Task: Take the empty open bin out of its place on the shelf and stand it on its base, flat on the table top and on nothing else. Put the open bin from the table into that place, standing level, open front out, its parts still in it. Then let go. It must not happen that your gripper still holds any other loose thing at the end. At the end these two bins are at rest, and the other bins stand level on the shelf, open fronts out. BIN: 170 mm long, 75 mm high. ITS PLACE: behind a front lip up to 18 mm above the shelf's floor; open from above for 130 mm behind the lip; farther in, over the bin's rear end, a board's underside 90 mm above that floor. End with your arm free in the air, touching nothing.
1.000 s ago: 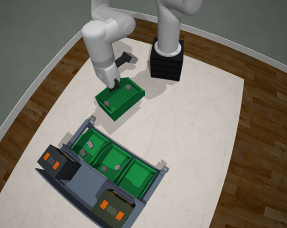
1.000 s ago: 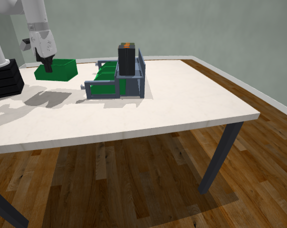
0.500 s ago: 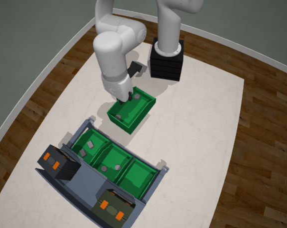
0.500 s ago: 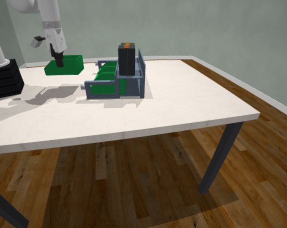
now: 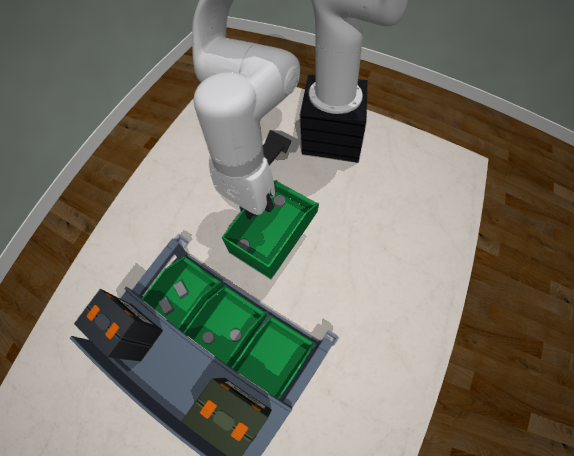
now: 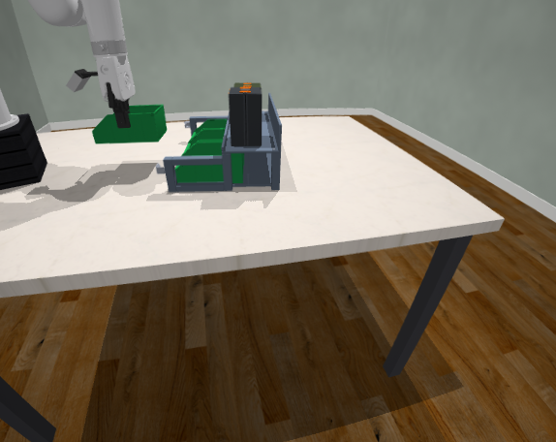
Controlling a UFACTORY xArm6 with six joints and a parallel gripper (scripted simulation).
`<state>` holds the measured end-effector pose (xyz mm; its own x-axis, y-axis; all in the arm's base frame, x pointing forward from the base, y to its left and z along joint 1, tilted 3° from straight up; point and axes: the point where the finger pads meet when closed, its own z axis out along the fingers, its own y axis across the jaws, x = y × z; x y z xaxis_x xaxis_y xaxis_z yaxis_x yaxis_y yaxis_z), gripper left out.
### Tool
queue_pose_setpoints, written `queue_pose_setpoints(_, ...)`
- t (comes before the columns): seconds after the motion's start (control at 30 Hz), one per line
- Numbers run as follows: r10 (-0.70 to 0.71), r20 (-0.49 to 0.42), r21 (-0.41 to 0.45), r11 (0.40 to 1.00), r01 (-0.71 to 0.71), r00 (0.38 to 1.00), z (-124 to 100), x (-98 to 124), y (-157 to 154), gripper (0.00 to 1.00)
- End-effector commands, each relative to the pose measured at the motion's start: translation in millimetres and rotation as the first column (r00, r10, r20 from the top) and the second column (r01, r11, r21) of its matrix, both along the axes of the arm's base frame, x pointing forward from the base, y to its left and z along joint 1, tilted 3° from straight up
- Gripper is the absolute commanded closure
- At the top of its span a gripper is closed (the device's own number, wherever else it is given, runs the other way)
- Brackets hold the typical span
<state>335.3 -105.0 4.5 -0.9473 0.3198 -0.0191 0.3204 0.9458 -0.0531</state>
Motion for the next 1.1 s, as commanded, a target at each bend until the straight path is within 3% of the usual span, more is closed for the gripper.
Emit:
queue_pose_setpoints(0.0, 0.001, 0.004, -0.001, 1.000, -0.001, 1.000, 0.9, 1.5, -0.2, 1.00)
queue_pose_setpoints(0.37, 0.001, 0.004, -0.001, 1.000, -0.001, 1.000, -7.7, 1.6, -0.7, 1.00)
queue_pose_setpoints(1.07, 0.001, 0.004, -0.001, 1.000, -0.001, 1.000, -64.4, 2.1, -3.6, 1.00)
